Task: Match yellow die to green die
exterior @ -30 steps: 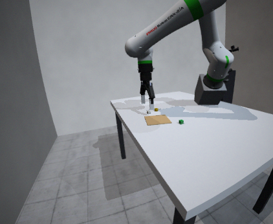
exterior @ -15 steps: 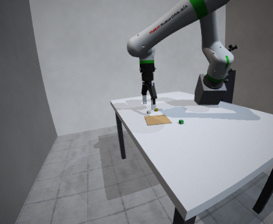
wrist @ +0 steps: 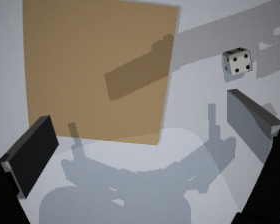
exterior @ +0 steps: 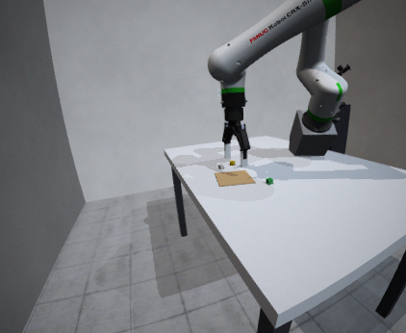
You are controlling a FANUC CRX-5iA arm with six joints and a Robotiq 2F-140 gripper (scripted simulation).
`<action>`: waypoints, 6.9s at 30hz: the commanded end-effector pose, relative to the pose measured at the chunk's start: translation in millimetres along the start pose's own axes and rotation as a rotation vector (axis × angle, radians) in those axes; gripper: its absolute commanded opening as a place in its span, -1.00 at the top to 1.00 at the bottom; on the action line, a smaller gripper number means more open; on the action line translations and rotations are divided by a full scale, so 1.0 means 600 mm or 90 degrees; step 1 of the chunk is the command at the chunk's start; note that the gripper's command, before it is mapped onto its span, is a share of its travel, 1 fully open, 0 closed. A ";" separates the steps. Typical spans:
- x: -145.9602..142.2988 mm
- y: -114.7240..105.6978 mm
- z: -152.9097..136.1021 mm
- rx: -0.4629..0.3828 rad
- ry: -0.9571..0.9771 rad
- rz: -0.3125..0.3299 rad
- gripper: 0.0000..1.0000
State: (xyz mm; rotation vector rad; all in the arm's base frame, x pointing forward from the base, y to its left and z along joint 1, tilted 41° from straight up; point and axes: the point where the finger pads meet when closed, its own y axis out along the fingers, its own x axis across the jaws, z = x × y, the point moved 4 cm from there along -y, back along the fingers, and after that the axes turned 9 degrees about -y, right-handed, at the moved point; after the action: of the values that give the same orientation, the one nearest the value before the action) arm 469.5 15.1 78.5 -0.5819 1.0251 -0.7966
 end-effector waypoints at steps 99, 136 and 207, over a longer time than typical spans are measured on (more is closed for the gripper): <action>-0.271 -0.159 -0.048 0.000 0.001 -0.004 -1.00; 0.178 -0.146 -0.104 0.002 0.630 -0.004 -1.00; 0.178 -0.081 -0.106 0.002 0.631 -0.004 0.57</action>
State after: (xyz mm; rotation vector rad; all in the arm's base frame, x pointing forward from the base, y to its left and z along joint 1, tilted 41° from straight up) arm 427.5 -103.6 33.7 -0.1540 1.9174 -1.1207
